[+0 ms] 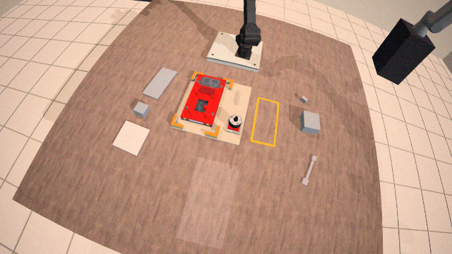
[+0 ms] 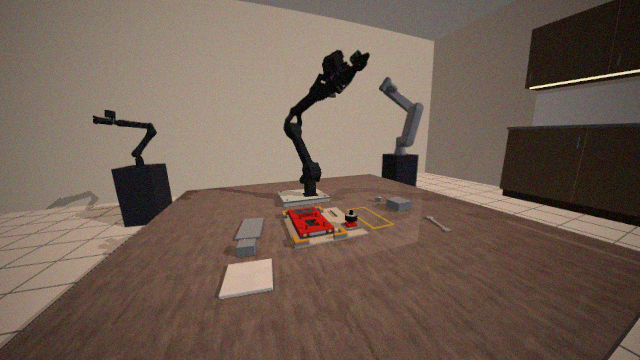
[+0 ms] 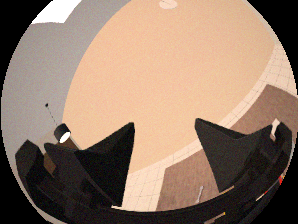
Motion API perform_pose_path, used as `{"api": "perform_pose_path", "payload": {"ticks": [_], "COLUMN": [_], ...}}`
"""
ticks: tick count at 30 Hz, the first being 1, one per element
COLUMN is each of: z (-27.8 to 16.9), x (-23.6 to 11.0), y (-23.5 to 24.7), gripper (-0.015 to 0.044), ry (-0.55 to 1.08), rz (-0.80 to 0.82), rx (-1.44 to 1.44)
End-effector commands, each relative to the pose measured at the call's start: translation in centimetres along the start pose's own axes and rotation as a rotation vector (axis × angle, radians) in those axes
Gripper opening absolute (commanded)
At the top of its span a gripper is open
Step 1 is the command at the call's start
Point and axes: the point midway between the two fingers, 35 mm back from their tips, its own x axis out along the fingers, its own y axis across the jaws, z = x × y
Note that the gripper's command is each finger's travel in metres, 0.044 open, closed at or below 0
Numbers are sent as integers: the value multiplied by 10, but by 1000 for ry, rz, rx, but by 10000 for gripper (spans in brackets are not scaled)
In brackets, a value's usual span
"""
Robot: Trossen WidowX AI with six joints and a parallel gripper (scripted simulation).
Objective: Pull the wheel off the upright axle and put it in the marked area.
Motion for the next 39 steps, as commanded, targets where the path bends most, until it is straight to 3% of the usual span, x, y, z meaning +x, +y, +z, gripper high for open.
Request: {"api": "perform_pose_path", "payload": {"ticks": [1,9,18,25,34,39], "z": [-29,-88,-140,-181,-224,-226], "x": [27,67,78,65,14,10], "y": [-26,-100,-177,-245,-324,-329], "gripper": [300,300,300,300,300,300], "ry": [99,282,422,532,592,591], "rz": [-101,-380,-698,-1046,-1633,-1680], "rx": [29,144,287,446,702,721]}}
